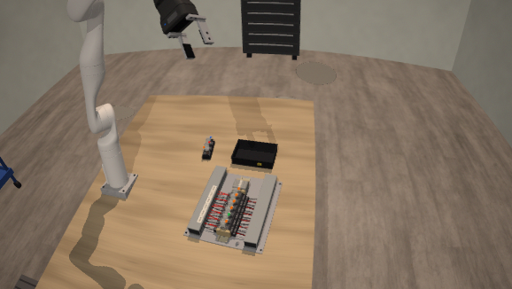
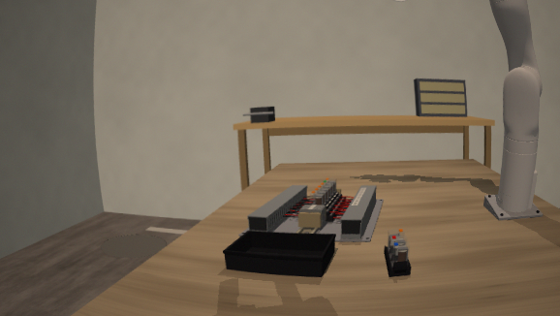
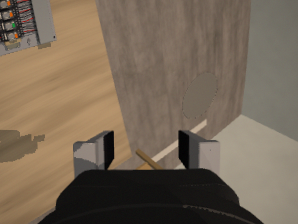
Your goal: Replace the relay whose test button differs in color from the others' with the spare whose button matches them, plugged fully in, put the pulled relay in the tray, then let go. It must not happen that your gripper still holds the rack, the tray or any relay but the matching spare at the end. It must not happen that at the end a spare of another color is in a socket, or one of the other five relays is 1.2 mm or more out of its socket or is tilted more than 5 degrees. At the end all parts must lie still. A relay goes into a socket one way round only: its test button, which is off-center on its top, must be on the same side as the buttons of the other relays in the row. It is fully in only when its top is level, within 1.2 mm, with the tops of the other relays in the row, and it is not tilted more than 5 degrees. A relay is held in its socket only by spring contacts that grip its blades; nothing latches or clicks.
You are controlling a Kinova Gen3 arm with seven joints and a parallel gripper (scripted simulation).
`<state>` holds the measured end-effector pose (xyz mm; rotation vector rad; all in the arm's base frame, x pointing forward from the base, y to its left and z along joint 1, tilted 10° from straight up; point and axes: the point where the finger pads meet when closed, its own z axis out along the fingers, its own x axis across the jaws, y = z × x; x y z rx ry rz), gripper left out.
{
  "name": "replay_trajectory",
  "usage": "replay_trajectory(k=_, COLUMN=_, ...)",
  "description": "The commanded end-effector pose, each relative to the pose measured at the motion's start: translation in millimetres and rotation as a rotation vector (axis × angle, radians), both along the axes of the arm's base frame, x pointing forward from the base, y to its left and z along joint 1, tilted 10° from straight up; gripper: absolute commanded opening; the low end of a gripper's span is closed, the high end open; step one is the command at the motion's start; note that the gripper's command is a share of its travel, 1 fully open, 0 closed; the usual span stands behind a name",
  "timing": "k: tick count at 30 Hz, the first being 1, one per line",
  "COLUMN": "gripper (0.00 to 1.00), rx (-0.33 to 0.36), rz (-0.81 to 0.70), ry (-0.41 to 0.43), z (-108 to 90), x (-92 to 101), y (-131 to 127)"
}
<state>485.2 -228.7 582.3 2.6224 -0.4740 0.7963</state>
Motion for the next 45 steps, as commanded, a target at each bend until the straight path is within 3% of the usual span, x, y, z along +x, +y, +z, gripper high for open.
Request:
replay_trajectory(k=1, gripper=1.00, rx=0.016, rz=0.010, ry=0.014, z=0.6, x=0.6, y=-0.2)
replay_trajectory(k=16, gripper=1.00, rx=0.148, rz=0.084, ry=0.144, z=-5.9, x=8.5, y=-4.7)
replay_trajectory(k=17, gripper=1.00, rx=0.139, rz=0.084, ry=0.136, z=1.0, x=-1.8, y=-2.3)
replay_trajectory(k=31, gripper=1.00, rx=0.282, rz=0.162, ry=0.275, z=-9.1, x=12.0, y=-3.9)
replay_trajectory(k=33, gripper=1.00, rx=0.282, rz=0.162, ry=0.275, z=-9.1, x=12.0, y=-3.9)
replay_trajectory(k=34, gripper=1.00, rx=0.241, rz=0.164, ry=0.199, z=-2.5, x=4.7, y=-2.4)
replay_trajectory(k=45, gripper=1.00, rx=0.350, rz=0.215, ry=0.317, z=-8.6, x=10.3, y=-2.9)
